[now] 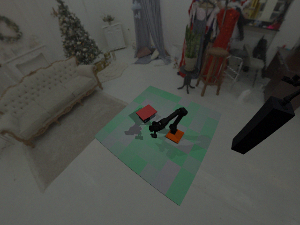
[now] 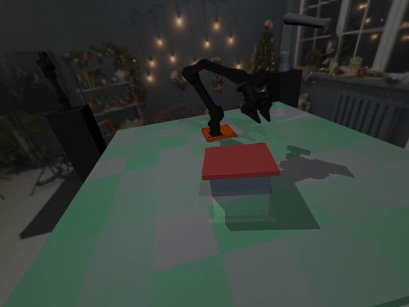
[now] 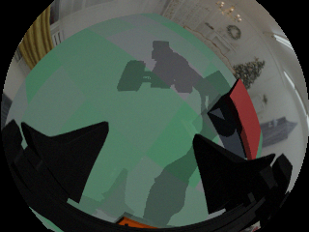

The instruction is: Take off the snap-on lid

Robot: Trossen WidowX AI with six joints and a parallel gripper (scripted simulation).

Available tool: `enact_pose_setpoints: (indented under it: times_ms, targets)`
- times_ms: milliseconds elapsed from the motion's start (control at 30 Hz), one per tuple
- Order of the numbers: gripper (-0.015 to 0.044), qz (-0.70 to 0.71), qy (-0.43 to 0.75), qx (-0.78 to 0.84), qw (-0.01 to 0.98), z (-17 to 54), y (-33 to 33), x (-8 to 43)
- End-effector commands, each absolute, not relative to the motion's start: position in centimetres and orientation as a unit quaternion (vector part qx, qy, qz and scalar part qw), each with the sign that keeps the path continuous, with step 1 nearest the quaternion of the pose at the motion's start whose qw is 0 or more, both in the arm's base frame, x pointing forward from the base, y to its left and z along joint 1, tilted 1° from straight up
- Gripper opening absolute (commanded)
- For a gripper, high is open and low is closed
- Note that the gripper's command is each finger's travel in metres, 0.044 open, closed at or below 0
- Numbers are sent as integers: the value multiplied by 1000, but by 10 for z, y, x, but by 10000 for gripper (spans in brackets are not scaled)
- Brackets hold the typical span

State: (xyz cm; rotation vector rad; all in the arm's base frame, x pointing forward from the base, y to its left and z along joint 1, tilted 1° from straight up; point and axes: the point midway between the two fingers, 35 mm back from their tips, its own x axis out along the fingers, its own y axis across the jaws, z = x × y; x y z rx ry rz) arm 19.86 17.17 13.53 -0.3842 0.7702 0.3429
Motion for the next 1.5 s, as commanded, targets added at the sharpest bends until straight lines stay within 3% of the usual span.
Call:
enact_pose_setpoints:
  times_ms: [0,200,433,700,767,1033,1167,1467]
  targets:
    - [374,165,371,-185,895,137,172,199]
    - [235,165,371,-185,895,199,171,198]
    - [235,145,376,-151,903,215,166,203]
    - [235,-100,352,264,893,214,97,256]
    - [235,-120,343,298,883,213,91,260]
    - [235,-317,165,657,663,211,2,286]
    - [235,-340,120,708,607,211,-15,288]
    - [235,-340,120,708,607,211,-15,288]
